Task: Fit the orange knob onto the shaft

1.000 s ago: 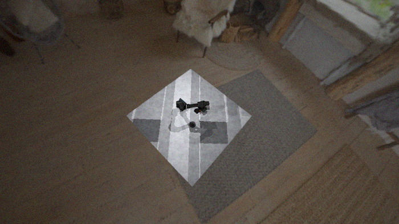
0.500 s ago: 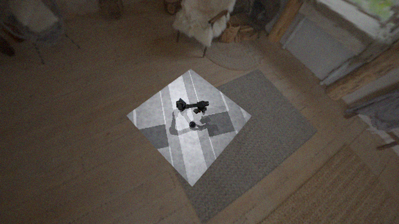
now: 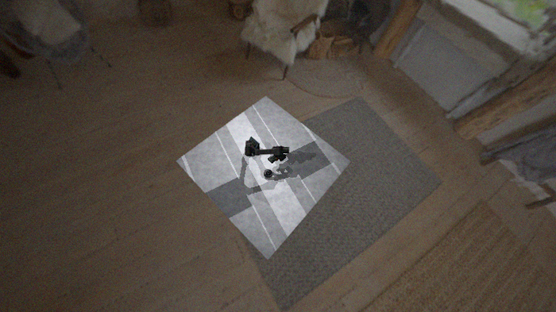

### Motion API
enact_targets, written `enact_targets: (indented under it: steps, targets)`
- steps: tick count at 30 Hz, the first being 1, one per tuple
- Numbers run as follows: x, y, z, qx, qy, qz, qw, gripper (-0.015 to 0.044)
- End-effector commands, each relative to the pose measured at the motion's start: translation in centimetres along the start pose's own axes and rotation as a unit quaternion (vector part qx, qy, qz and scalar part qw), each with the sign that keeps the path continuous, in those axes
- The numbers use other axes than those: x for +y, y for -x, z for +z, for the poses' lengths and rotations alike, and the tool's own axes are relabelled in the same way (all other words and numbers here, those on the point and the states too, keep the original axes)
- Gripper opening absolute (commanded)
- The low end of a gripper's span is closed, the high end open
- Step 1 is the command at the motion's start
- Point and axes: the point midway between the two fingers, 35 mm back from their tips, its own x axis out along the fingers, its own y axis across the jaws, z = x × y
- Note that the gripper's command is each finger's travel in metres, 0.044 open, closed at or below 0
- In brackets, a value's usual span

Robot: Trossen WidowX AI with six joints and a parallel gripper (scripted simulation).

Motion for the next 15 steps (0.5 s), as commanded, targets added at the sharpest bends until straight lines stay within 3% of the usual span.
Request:
enact_targets:
  steps: [1,15]
  targets:
    - [-1.3,-0.1,0.6,-0.006,0.003,0.001,1.0,0.0]
    - [-5.5,-1.3,1.7,-0.007,0.002,-0.001,1.0,0.0]
